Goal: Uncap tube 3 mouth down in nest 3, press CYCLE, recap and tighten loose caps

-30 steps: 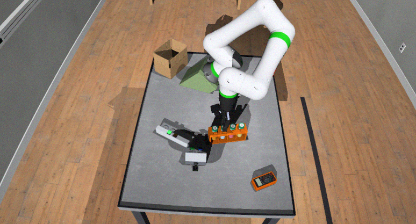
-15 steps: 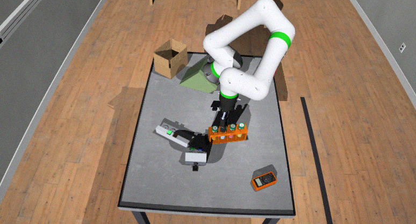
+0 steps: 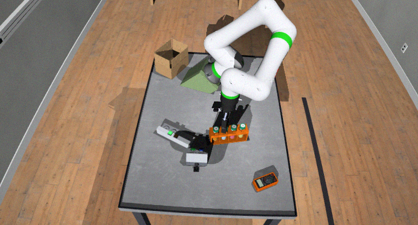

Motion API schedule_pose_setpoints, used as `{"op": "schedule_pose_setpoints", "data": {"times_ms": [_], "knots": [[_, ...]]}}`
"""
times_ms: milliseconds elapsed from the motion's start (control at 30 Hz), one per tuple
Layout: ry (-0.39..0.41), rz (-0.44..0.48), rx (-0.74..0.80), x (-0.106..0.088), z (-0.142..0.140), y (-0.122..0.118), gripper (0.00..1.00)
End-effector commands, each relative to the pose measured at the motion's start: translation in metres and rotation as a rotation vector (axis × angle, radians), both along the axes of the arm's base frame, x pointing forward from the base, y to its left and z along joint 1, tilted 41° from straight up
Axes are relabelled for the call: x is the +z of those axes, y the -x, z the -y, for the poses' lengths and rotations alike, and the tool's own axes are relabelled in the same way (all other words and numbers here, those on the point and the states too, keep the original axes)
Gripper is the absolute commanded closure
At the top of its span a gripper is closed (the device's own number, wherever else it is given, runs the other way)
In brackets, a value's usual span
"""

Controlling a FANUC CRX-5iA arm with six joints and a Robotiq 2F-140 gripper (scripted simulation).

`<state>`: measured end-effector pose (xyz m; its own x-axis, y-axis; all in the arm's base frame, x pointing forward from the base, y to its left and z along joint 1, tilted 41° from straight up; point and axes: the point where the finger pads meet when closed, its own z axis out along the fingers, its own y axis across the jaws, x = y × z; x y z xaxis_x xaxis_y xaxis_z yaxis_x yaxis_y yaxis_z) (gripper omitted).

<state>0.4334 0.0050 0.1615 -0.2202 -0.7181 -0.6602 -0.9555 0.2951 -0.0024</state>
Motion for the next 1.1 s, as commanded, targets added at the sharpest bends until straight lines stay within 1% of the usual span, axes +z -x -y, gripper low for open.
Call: {"op": "schedule_pose_setpoints", "data": {"times_ms": [0, 67, 300, 367, 400, 433, 533, 767, 800, 1067], "knots": [[0.055, 0.178, 0.209, 0.0007, 0.0008, -0.0003, 0.59], [0.070, 0.226, 0.266, 0.0007, 0.0008, -0.0003, 0.59], [0.139, 0.443, 0.526, 0.0007, 0.0008, -0.0003, 0.59], [0.139, 0.443, 0.526, 0.0007, 0.0008, -0.0003, 0.59], [0.158, 0.509, 0.604, 0.0007, 0.0008, -0.0003, 0.59], [0.174, 0.557, 0.661, 0.0007, 0.0008, -0.0003, 0.59], [0.197, 0.633, 0.751, 0.0007, 0.0008, -0.0003, 0.59], [0.197, 0.633, 0.751, 0.0007, 0.0008, -0.0003, 0.59], [0.197, 0.633, 0.751, 0.0007, 0.0008, -0.0003, 0.70], [0.197, 0.633, 0.751, 0.0007, 0.0007, -0.0003, 0.70]]}}
